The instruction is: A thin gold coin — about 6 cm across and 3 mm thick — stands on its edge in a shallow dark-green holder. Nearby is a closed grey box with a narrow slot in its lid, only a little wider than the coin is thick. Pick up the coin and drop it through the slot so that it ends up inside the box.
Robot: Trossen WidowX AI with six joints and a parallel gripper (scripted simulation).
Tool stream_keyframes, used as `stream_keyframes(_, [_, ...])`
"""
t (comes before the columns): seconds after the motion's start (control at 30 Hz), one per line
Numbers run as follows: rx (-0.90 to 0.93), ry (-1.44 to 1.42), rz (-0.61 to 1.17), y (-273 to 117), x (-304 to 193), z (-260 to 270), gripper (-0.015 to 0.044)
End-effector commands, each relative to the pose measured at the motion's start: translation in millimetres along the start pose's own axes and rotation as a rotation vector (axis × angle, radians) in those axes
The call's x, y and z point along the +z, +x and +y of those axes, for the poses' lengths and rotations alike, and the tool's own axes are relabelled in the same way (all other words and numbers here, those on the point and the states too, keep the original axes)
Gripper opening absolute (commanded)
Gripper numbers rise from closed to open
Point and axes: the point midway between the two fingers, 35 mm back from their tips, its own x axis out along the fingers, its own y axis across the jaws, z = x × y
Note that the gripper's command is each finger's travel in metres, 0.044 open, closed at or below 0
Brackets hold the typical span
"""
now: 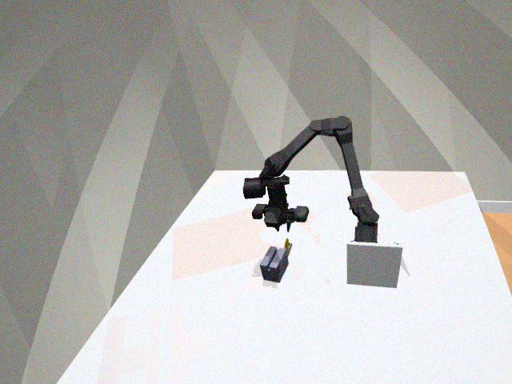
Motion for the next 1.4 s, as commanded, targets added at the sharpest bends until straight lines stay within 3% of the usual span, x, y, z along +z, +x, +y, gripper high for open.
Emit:
stream_keyframes(0.0, [0.003, -0.012, 0.008, 10.9, -0.2, 1.3, 0.0161])
stream_keyframes(1.37, [0.004, -0.012, 0.009, 77.8, -1.4, 2.4, 0.0161])
